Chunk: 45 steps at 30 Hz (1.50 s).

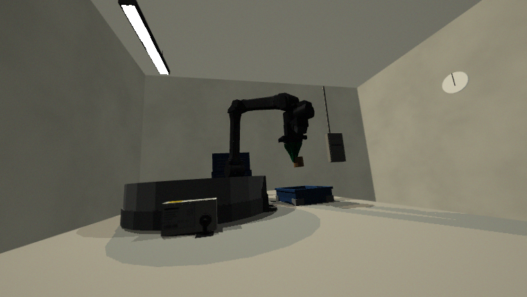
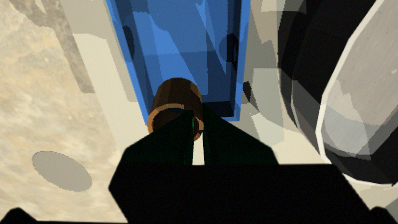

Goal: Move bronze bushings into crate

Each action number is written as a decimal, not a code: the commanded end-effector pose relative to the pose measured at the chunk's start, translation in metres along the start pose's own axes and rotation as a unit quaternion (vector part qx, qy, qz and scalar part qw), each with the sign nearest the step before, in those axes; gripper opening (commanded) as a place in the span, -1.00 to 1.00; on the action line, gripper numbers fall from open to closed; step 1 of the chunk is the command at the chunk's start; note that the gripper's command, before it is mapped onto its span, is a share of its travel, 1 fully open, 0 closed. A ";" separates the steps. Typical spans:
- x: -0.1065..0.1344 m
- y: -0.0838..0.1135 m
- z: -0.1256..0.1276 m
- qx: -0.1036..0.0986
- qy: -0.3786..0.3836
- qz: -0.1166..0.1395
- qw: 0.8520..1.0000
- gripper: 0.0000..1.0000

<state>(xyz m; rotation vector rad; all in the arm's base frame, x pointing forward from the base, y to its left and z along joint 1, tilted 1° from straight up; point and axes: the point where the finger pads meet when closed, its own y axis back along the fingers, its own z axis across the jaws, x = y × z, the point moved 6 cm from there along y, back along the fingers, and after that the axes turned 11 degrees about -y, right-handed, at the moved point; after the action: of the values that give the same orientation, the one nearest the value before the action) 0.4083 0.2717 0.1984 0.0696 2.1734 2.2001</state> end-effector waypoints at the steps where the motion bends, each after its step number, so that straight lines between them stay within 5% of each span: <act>1: -0.012 0.024 0.011 -0.012 -0.002 -0.019 1.000 -1.00; 7: -0.012 0.019 0.011 -0.010 -0.002 -0.016 1.000 -1.00; 10: -0.002 -0.013 0.004 0.002 -0.002 0.000 1.000 -1.00; 17: 0.000 -0.051 0.005 0.002 0.000 0.000 1.000 -1.00; 20: -0.002 -0.037 0.006 -0.010 0.000 -0.016 1.000 -1.00; 24: 0.000 -0.074 0.004 0.003 -0.001 0.000 1.000 -1.00; 30: -0.007 -0.050 0.010 -0.018 0.000 -0.026 0.999 -1.00; 45: -0.007 -0.050 0.010 -0.018 0.000 -0.026 0.999 -1.00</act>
<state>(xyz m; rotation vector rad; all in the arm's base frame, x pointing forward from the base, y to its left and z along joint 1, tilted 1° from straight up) 0.4070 0.2716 0.1235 0.0851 2.1894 2.1957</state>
